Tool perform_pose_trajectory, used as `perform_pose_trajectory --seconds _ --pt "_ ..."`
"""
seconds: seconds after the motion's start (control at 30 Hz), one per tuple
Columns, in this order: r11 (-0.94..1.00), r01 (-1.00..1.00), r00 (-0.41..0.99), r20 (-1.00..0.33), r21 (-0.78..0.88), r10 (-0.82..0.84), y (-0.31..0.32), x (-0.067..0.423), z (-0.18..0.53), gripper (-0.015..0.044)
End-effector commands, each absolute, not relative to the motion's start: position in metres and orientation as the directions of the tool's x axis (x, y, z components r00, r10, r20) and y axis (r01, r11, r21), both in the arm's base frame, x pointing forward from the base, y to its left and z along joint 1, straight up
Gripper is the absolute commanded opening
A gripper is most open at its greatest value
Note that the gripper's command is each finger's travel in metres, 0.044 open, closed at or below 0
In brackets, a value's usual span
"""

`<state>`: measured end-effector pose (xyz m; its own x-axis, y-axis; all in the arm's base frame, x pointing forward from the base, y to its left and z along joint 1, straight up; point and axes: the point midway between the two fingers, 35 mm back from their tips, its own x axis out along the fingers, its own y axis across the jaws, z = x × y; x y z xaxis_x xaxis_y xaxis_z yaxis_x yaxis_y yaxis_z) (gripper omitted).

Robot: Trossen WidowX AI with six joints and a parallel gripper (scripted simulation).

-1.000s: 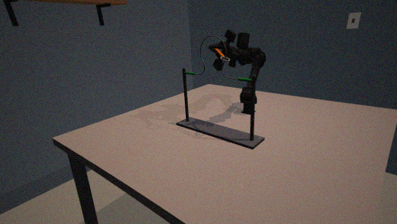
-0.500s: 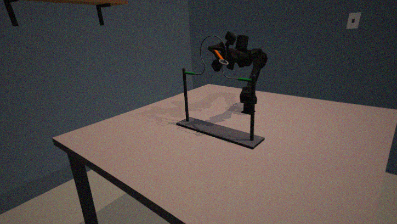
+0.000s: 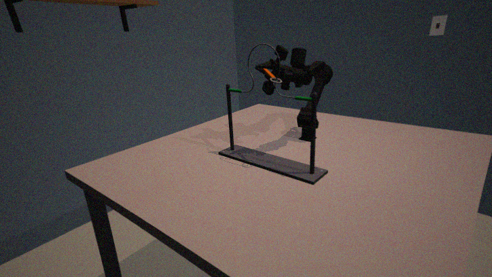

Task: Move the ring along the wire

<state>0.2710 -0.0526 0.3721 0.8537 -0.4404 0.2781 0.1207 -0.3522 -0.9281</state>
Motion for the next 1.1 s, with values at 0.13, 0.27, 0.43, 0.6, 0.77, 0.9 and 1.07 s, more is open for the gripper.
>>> perform_pose_trajectory --seconds 0.13,0.27,0.43,0.6,0.77,0.9,1.07 --pt "-0.201 0.122 0.852 0.206 -0.972 -0.481 -0.059 0.270 0.348 -0.0150" --pt "-0.109 0.122 0.853 0.161 -0.986 -0.497 -0.060 0.270 0.334 -0.0150" --pt "0.012 0.123 0.853 0.100 -0.992 -0.512 -0.060 0.271 0.317 -0.0150" --pt "0.136 0.124 0.854 0.036 -0.983 -0.520 -0.057 0.271 0.299 -0.0150" --pt "0.258 0.124 0.854 -0.029 -0.958 -0.519 -0.053 0.271 0.282 -0.0150" --pt "0.353 0.124 0.855 -0.081 -0.927 -0.513 -0.047 0.271 0.268 -0.0150" --pt "0.467 0.124 0.856 -0.144 -0.876 -0.497 -0.039 0.272 0.253 -0.0150"
